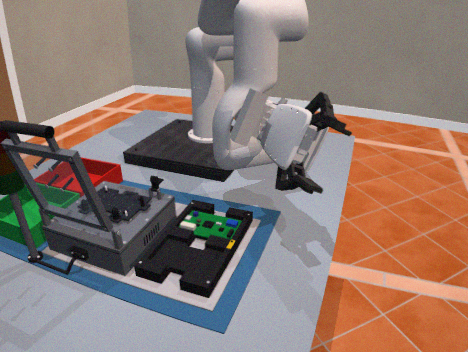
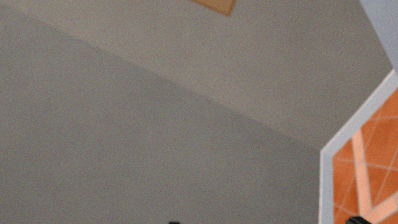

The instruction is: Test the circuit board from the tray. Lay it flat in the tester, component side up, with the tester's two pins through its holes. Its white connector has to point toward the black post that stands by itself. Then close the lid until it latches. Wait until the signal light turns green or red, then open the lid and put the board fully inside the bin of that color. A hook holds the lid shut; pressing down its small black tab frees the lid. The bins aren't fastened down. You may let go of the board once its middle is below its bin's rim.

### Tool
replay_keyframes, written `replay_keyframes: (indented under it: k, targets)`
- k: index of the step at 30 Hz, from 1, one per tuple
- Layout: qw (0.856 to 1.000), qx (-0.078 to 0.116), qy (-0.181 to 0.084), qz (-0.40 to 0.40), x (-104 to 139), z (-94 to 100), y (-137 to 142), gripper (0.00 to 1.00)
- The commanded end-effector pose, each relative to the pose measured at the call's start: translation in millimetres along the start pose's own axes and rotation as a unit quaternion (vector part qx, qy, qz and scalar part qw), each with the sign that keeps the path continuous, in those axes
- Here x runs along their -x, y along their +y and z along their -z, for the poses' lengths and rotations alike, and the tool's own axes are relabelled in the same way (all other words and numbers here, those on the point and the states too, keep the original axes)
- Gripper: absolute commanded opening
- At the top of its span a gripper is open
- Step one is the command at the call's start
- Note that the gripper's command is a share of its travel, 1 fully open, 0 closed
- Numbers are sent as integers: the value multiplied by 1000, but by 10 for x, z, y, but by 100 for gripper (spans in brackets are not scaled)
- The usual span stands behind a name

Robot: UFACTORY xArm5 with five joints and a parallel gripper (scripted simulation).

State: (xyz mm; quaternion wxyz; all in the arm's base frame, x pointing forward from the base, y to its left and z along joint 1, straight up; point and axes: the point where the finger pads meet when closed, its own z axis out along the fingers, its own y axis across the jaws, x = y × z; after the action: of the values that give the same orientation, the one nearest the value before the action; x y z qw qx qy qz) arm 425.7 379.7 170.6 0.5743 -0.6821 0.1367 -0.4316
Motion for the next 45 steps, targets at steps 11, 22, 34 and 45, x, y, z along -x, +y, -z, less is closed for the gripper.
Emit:
replay_keyframes:
  k: [11, 22, 34, 45]
  targets:
    - [1000, -1, 1, 0, -6, -4, -12, 100]
    - [1000, 2, 0, 5, -11, -21, -6, 100]
    - [993, 63, -23, 95, -121, -328, 102, 100]
    - [964, 139, -73, 213, -302, -629, 229, 100]
